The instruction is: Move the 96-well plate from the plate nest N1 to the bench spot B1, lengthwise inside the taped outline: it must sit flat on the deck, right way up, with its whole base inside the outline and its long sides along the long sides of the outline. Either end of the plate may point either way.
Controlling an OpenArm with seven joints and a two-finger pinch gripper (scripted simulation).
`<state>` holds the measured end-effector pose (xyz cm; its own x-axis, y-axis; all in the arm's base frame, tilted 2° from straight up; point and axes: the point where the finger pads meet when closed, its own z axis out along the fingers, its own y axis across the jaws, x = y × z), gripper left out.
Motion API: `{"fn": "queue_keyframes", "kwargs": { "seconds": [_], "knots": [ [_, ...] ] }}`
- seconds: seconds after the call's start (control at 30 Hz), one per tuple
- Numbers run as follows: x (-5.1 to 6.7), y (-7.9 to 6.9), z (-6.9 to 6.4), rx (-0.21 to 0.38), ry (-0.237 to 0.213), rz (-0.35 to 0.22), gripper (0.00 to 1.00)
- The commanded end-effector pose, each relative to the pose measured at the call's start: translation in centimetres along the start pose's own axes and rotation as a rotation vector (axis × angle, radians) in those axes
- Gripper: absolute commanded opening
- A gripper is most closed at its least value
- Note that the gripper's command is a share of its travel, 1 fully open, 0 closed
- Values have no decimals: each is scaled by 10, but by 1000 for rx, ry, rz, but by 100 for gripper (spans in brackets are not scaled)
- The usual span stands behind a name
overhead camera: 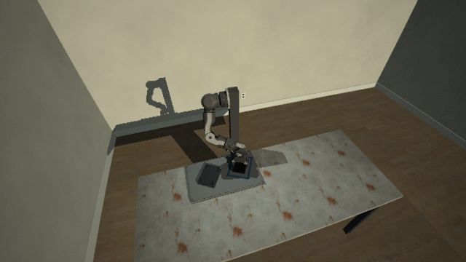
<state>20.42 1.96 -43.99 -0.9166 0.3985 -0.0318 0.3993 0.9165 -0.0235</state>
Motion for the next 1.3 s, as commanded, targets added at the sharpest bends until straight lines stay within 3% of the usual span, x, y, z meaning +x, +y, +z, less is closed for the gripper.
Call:
{"fn": "queue_keyframes", "kwargs": {
  "seconds": [0.0,1.27],
  "knots": [
    [1,1,1,-7,1,-7,0],
    [-1,2,1,-5,-2,-2,0]
  ]
}}
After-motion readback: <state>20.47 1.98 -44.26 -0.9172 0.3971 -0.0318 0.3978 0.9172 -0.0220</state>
